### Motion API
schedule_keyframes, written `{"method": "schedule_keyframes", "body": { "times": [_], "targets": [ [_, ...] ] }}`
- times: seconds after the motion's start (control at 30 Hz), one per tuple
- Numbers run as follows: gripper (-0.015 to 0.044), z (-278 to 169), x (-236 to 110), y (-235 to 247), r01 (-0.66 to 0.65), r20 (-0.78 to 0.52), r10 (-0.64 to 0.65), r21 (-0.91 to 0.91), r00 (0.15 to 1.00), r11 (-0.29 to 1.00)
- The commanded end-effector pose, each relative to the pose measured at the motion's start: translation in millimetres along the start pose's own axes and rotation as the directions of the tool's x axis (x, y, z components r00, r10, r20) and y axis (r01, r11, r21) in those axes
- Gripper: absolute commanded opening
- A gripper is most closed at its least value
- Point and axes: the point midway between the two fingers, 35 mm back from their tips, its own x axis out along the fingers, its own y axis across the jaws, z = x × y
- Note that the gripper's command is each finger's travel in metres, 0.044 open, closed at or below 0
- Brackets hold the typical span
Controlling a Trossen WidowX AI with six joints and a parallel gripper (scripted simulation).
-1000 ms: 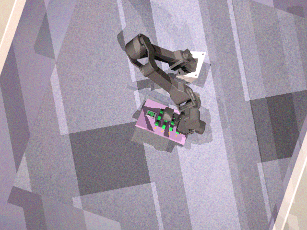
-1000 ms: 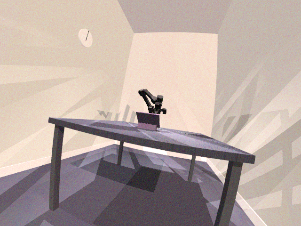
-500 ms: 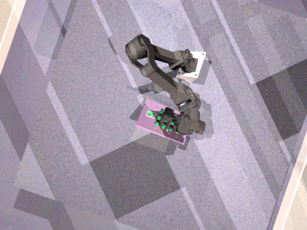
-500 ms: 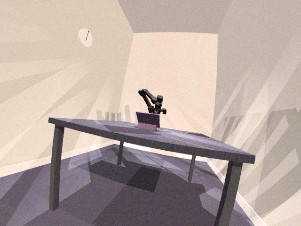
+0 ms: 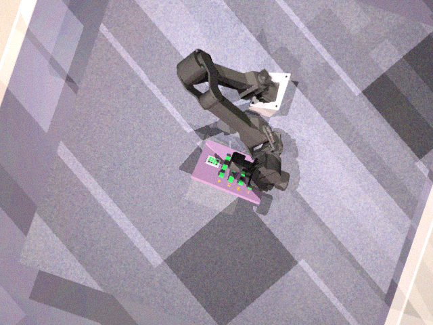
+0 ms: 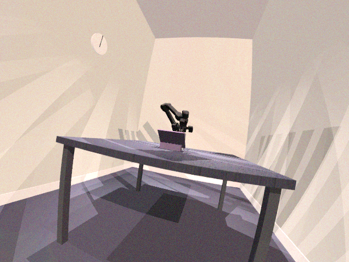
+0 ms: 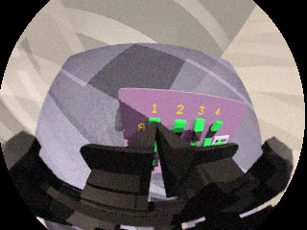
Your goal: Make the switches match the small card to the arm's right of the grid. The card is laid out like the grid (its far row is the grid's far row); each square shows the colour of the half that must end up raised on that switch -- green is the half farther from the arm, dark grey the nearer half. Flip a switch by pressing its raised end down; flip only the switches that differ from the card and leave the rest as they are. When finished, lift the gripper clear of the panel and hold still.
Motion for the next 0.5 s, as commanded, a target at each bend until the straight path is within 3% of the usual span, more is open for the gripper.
{"method": "schedule_keyframes", "body": {
  "times": [0.0, 0.27, 0.47],
  "targets": [
    [0.0, -1, 1, 1, -0.006, -0.003, 0.006, -0.004, 1.0, 1.0],
    [0.0, 0, 0, 0, -0.001, -0.002, 0.001, -0.001, 1.0, 1.0],
    [0.0, -3, -56, 3, -0.01, 0.015, 0.011, -0.004, 1.0, 1.0]
  ]
}}
